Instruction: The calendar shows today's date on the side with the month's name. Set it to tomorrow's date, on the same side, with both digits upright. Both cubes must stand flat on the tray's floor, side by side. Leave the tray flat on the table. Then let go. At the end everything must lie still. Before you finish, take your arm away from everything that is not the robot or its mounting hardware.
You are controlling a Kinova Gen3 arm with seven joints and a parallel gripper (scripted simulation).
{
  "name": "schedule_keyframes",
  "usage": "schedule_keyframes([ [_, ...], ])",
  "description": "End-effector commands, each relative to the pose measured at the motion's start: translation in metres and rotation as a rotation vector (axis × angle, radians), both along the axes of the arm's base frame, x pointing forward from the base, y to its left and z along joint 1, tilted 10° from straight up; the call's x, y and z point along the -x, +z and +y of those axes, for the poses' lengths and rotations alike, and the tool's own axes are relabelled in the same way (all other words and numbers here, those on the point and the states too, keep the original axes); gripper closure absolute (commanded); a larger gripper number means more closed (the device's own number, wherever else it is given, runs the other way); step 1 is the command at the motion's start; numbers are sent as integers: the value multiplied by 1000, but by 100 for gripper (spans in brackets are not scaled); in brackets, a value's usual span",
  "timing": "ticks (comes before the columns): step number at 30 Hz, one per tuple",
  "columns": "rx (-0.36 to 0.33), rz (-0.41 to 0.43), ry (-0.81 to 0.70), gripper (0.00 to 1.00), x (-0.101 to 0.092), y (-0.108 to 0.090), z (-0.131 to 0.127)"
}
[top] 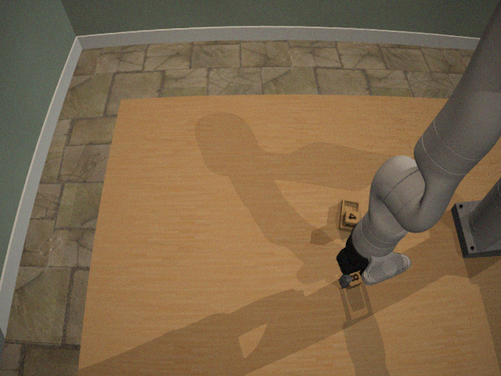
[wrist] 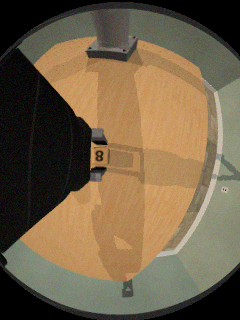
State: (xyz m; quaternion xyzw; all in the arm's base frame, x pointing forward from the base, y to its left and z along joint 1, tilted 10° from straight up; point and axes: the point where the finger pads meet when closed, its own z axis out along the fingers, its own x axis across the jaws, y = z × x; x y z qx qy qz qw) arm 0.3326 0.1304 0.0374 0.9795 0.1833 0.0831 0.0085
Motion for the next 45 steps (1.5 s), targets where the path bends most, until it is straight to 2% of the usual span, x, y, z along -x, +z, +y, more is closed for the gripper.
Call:
schedule_keyframes([
  [1,-1,-1,0,13,0,0,0],
  [4,-1,-1,0,13,0,0,0],
  [5,-1,-1,0,43,0,0,0],
  [45,-1,-1,0,43,0,2,0],
])
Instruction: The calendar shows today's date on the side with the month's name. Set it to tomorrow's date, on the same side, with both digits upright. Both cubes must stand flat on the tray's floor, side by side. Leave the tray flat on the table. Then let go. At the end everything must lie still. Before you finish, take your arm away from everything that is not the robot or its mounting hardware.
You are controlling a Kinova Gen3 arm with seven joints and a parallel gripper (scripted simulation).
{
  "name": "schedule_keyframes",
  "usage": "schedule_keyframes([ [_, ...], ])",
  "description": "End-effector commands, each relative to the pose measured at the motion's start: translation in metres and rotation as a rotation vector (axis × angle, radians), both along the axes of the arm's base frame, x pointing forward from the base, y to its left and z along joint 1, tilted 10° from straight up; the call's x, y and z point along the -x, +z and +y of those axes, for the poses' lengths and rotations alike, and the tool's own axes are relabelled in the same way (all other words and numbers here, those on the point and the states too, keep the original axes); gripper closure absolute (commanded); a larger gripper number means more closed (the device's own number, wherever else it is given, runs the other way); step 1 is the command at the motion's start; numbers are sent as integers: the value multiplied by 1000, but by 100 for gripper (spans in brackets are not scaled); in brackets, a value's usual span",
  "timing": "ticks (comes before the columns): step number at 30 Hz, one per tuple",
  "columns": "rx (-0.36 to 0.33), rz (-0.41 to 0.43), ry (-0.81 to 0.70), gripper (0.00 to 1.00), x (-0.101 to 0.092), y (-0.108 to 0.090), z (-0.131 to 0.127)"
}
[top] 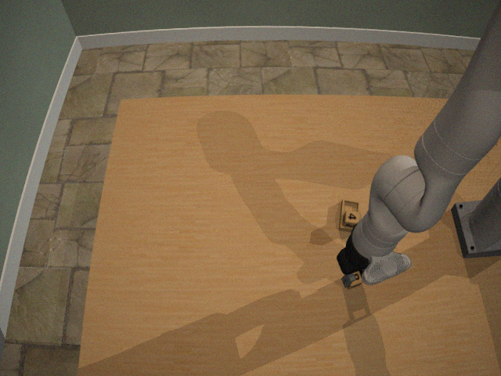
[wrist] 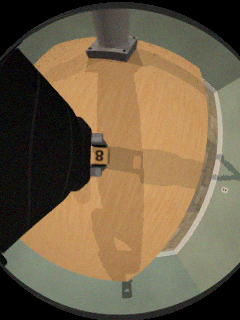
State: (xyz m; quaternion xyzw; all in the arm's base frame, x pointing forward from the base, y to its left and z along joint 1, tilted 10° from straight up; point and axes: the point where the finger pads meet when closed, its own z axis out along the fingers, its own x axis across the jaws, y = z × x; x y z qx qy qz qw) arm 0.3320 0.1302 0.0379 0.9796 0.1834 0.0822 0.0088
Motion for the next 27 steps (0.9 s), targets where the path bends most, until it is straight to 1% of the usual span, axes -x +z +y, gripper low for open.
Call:
schedule_keyframes([
  [1,-1,-3,0,43,0,3,0],
  [6,-1,-3,0,43,2,15,0],
  [12,-1,-3,0,43,6,40,0],
  [14,-1,-3,0,43,6,40,0],
  [22,-1,-3,0,43,12,77,-1],
  [27,-1,-3,0,43,15,92,-1],
])
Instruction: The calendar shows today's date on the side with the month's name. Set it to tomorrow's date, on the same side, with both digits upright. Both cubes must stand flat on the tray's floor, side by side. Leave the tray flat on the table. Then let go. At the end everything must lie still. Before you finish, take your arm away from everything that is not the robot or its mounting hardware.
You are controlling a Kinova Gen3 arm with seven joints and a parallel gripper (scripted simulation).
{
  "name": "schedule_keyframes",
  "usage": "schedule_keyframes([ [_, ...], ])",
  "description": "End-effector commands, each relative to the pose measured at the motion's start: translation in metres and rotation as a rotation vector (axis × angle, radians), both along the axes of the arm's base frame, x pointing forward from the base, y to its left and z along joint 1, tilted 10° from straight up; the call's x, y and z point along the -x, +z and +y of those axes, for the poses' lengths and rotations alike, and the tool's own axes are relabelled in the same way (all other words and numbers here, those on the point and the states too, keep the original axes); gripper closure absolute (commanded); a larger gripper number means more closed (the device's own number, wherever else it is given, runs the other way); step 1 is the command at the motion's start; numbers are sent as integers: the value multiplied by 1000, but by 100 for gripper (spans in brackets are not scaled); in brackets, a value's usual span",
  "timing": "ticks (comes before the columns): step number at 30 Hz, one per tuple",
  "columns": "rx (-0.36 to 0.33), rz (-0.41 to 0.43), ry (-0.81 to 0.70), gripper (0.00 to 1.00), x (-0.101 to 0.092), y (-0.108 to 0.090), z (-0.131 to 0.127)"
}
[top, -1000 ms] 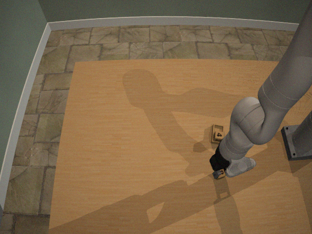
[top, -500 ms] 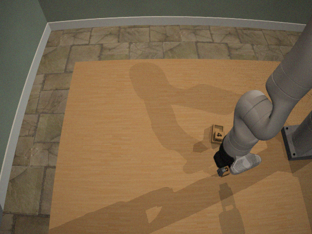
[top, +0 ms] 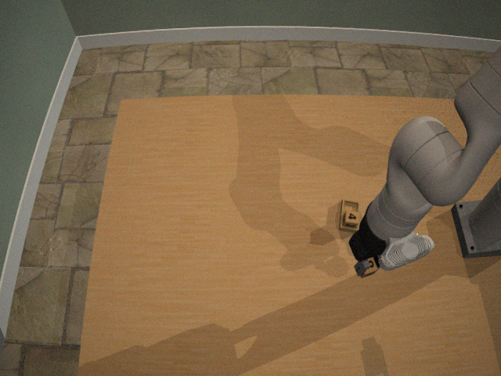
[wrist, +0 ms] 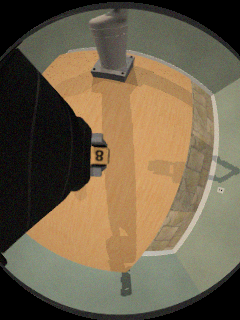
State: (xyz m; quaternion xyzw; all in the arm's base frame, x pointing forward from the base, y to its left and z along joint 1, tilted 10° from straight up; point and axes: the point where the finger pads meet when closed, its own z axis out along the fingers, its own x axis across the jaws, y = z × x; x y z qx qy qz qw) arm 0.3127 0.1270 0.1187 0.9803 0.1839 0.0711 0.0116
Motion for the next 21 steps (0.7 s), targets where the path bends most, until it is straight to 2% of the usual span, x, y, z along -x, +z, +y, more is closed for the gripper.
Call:
schedule_keyframes([
  [1,-11,-24,0,43,-4,13,2],
  [21,-11,-24,0,43,-4,18,2],
])
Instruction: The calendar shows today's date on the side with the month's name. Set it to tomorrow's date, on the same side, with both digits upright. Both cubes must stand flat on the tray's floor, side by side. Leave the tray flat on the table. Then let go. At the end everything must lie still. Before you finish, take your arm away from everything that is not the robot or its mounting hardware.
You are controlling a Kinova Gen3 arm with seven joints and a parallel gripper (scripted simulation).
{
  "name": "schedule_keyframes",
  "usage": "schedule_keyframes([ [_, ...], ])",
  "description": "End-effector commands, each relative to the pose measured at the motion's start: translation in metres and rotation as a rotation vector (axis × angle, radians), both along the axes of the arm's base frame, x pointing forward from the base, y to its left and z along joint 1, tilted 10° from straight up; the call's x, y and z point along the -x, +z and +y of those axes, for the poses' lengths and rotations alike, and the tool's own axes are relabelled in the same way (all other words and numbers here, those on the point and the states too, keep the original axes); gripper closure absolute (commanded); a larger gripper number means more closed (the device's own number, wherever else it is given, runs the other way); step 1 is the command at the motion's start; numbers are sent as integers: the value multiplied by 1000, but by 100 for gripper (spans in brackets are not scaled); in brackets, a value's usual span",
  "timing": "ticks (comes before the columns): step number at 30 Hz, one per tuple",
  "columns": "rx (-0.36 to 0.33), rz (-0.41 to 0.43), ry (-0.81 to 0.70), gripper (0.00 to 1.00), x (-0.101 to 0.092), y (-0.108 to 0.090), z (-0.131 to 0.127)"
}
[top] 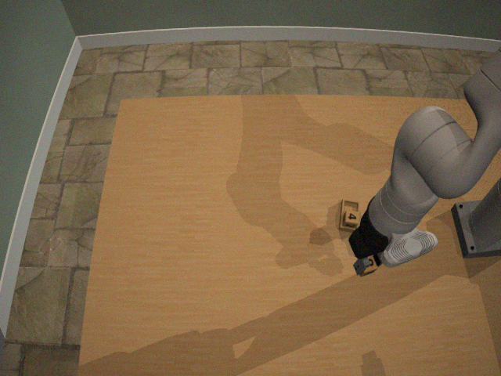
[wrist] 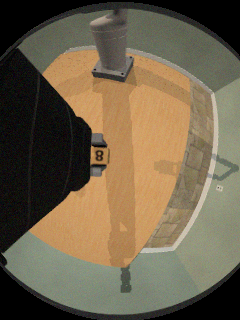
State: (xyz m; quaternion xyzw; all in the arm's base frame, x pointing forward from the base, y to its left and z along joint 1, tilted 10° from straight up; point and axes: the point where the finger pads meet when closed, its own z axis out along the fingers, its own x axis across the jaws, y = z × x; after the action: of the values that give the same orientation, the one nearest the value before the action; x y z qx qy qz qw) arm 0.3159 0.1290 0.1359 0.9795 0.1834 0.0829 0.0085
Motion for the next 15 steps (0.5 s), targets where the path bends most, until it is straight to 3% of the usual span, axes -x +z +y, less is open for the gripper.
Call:
schedule_keyframes([
  [1,-1,-1,0,43,0,1,0],
  [15,5,-1,33,43,0,0,-2],
])
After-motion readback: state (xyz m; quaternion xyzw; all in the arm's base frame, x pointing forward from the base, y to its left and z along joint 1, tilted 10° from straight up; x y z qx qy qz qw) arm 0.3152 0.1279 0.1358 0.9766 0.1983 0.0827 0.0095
